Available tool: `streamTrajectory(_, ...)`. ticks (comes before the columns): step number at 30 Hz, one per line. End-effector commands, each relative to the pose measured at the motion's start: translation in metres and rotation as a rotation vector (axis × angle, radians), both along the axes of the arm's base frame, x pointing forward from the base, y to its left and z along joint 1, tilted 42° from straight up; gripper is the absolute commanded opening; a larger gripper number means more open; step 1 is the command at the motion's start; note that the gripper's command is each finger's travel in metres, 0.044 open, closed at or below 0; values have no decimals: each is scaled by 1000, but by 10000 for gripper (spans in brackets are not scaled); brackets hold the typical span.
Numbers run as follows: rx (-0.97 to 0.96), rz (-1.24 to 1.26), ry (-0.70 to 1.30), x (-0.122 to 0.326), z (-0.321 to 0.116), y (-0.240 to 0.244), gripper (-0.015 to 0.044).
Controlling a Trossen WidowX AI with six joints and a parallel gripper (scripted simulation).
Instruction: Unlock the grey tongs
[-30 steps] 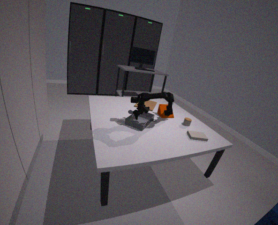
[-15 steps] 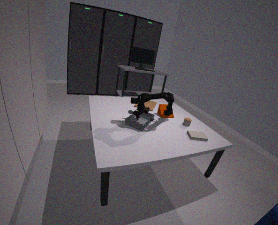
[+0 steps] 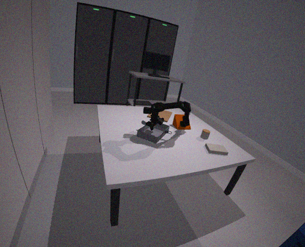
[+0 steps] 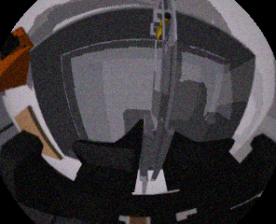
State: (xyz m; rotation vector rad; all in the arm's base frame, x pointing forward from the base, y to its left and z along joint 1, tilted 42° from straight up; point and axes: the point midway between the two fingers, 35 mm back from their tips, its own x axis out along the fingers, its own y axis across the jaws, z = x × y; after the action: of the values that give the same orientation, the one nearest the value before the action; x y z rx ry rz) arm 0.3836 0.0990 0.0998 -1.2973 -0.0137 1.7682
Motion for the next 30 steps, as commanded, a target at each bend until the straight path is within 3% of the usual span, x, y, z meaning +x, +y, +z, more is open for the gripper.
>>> streamTrajectory(1,0,1,1,0,0,0,25)
streamTrajectory(8,-1,-1,0,1,4,-4,-150)
streamTrajectory(17,3,-22,1,3,69,-63,-150)
streamTrajectory(30,5,-56,25,3,71,-64,-150)
